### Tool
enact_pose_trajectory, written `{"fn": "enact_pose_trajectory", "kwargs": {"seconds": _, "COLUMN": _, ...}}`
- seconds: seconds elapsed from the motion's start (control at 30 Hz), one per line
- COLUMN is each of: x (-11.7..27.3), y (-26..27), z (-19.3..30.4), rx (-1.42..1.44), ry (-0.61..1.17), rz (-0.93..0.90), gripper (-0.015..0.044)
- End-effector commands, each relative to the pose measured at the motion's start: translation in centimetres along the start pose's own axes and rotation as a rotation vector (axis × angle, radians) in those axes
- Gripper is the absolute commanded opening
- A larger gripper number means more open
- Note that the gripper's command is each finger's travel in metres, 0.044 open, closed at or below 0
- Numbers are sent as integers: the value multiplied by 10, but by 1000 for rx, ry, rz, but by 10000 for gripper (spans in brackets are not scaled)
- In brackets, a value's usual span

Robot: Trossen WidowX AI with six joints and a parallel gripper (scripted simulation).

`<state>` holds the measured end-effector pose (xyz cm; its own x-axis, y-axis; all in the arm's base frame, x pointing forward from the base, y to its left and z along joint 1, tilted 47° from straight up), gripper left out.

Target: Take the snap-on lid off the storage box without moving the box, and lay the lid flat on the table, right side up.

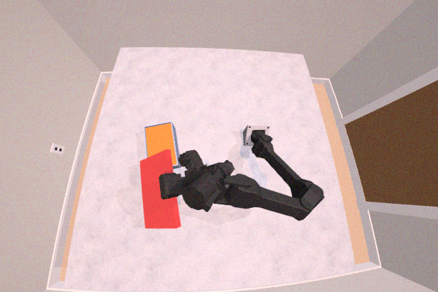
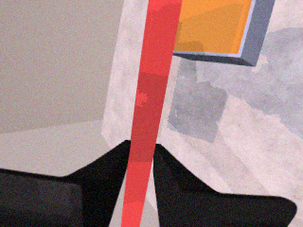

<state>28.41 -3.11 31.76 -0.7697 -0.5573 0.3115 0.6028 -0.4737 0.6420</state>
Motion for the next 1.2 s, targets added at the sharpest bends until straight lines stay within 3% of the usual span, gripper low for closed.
{"fn": "enact_pose_trajectory", "kwargs": {"seconds": 0.0, "x": 4, "y": 2, "z": 13, "rx": 11, "ry": -2, "rz": -15, "gripper": 0}}
{"fn": "enact_pose_trajectory", "kwargs": {"seconds": 1.17, "x": 10, "y": -3, "z": 83, "rx": 10, "ry": -1, "rz": -16, "gripper": 0}}
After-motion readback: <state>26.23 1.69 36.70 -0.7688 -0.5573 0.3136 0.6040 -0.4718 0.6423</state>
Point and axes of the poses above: the point midway between the two fingers, 35 mm back from their tips, its own x axis back along the fingers, its own y axis across the jaws, z = x × y, the point moved 6 cm from there along x, back along the fingers, and after that the axes turned 1 degree about x, right-handed, at the moved point
